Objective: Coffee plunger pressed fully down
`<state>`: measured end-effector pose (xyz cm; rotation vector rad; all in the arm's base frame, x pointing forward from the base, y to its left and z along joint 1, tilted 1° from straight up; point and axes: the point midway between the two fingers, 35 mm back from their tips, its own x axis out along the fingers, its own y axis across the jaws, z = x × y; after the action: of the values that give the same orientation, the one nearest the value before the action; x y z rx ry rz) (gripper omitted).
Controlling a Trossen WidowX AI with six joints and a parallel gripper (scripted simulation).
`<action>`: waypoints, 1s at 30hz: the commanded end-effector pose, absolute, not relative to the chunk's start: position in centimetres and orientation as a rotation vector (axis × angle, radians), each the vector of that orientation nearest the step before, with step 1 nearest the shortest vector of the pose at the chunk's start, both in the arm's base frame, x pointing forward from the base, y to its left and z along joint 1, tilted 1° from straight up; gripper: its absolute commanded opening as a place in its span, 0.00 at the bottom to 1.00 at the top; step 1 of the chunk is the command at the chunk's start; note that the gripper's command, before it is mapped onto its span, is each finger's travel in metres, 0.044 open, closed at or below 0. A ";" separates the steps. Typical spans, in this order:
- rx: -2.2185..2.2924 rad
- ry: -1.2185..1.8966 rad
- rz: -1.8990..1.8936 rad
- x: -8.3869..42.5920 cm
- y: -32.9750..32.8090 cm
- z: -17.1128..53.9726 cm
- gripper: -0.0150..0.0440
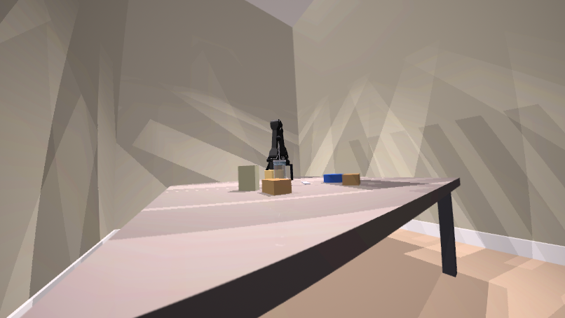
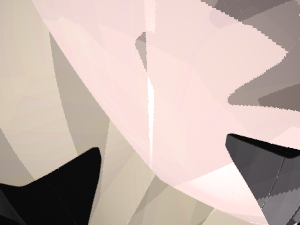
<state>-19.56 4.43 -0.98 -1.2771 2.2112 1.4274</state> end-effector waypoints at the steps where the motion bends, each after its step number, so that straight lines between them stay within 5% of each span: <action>1: -1.111 2.165 1.487 -19.1 7.8 -0.4 1.00; 8: -0.700 1.989 1.517 -15.3 16.5 1.3 1.00; 17: -0.287 1.644 1.405 -4.4 24.5 5.2 1.00; 30: 0.052 1.151 0.952 14.6 22.5 12.3 1.00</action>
<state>10.71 24.33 10.25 0.0048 1.2698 1.0604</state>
